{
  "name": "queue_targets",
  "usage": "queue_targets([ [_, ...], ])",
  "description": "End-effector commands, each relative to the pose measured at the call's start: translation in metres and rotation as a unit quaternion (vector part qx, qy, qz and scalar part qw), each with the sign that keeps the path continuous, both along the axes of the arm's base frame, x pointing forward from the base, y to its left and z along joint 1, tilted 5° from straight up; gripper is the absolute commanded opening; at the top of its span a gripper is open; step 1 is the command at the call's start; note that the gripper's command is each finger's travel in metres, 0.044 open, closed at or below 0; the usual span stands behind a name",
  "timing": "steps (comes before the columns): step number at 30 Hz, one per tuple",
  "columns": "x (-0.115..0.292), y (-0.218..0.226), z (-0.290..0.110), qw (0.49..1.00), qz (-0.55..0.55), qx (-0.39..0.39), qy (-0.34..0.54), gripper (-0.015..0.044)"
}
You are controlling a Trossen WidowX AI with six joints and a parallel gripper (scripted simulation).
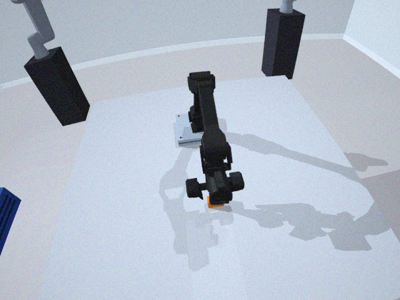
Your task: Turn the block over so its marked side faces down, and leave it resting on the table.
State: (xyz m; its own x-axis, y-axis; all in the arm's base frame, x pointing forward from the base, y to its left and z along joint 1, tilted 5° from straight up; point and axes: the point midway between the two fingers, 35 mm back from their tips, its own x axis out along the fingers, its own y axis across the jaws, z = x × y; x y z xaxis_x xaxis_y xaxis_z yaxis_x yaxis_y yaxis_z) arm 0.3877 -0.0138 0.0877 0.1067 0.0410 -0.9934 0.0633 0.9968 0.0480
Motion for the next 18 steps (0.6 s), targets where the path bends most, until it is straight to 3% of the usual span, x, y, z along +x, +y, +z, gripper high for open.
queue_targets([
  [1, 0.000, 0.001, -0.008, 1.000, 0.000, 0.002, 0.002, 0.0440],
  [18, 0.003, 0.002, -0.033, 1.000, 0.000, 0.002, 0.003, 0.0440],
])
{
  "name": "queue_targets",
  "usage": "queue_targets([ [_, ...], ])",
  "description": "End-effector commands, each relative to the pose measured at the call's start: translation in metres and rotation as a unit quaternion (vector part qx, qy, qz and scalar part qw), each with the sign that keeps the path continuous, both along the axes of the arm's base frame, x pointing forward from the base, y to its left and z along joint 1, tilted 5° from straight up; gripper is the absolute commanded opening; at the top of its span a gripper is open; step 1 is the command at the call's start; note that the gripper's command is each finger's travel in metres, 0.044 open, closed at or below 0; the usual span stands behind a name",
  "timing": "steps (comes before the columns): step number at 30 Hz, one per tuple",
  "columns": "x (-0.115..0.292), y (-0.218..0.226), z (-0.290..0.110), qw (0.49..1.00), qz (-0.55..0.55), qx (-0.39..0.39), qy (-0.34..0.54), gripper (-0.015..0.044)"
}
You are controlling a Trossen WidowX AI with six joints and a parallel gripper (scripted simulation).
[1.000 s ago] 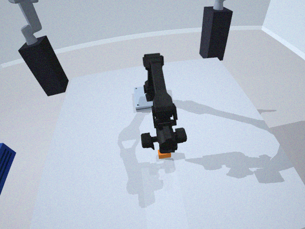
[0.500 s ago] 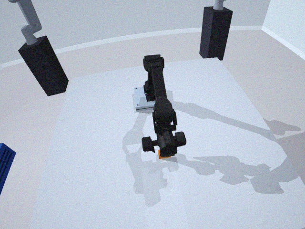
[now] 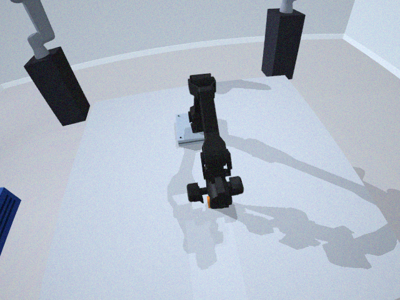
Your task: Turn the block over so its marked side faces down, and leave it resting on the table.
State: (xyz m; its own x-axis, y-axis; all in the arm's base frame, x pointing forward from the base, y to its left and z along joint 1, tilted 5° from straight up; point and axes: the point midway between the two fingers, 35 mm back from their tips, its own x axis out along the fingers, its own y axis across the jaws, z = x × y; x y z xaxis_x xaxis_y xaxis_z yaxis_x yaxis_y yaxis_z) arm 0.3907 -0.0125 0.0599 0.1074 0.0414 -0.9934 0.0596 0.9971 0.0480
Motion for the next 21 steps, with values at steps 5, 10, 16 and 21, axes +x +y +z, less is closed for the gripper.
queue_targets([
  [5, -0.0004, 0.0007, -0.0054, 1.000, -0.002, 0.002, 0.003, 0.0309],
  [10, -0.0004, 0.0007, -0.0054, 1.000, -0.002, 0.002, 0.003, 0.0256],
  [16, -0.0004, 0.0007, -0.0054, 1.000, -0.002, 0.002, 0.003, 0.0216],
  [21, -0.0004, 0.0007, -0.0054, 1.000, -0.002, 0.002, 0.003, 0.0183],
])
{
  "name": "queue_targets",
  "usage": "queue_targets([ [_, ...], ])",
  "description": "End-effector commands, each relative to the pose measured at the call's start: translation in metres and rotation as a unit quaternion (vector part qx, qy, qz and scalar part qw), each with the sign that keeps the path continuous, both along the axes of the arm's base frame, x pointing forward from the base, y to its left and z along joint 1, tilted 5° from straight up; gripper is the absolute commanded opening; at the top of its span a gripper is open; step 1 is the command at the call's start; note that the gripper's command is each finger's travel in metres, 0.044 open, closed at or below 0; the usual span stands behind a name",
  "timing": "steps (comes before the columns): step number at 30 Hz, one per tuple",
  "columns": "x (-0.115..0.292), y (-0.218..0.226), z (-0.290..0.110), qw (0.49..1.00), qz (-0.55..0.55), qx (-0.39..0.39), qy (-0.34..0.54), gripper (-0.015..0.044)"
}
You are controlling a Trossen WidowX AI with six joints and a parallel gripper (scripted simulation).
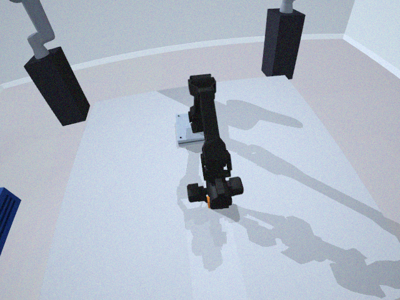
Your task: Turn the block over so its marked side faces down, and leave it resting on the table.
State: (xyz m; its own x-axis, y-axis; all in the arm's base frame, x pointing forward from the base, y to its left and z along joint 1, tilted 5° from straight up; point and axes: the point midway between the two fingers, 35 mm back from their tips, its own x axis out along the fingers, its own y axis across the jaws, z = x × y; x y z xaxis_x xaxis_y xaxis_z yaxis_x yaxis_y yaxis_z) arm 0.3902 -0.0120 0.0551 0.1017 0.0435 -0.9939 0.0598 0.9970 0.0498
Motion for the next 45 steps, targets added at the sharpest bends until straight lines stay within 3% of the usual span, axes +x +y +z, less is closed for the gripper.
queue_targets([
  [1, 0.000, 0.000, -0.001, 1.000, -0.002, 0.001, 0.000, 0.0176],
  [6, 0.000, 0.000, -0.001, 1.000, -0.002, 0.001, 0.000, 0.0143],
  [12, -0.003, -0.001, 0.028, 1.000, -0.002, 0.001, 0.000, 0.0000],
  [18, -0.002, -0.001, 0.029, 1.000, -0.002, 0.000, -0.005, 0.0000],
  [45, 0.000, -0.001, 0.017, 0.980, -0.012, -0.013, -0.198, 0.0000],
])
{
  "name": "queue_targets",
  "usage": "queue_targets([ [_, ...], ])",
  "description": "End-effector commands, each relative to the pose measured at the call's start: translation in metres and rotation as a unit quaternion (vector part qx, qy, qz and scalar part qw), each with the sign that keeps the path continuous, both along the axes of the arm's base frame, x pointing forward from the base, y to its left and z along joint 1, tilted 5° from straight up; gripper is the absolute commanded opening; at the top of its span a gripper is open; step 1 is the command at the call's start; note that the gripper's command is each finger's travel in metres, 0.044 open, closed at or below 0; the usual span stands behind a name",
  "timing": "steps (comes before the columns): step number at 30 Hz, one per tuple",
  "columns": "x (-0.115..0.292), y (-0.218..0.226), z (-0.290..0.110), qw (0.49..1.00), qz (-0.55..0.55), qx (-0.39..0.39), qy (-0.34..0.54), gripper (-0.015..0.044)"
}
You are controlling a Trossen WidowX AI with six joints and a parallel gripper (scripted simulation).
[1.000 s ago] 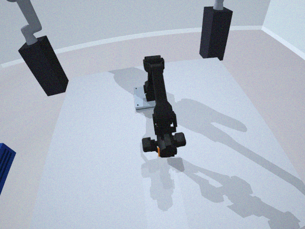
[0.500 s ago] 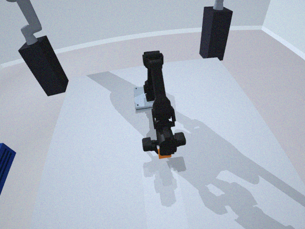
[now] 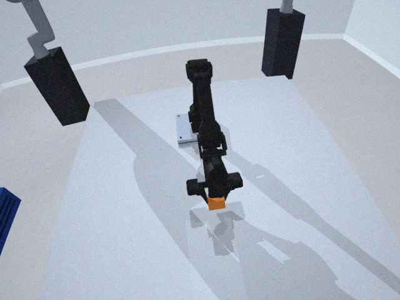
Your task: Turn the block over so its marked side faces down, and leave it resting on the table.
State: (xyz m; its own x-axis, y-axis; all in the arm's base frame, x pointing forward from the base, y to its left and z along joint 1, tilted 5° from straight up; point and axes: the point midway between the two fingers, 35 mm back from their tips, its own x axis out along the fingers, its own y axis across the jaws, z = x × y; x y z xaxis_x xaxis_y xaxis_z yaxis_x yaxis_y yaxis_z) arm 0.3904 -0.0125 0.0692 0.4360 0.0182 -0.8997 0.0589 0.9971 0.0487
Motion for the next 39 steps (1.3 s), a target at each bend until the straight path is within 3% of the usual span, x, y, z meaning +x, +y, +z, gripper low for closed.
queue_targets([
  [1, -0.001, 0.000, 0.002, 0.999, -0.004, -0.002, -0.032, 0.0000],
  [15, -0.007, 0.000, 0.002, 0.995, -0.008, -0.005, -0.102, 0.0000],
  [39, 0.012, 0.001, -0.036, 0.963, -0.015, -0.018, -0.269, 0.0000],
])
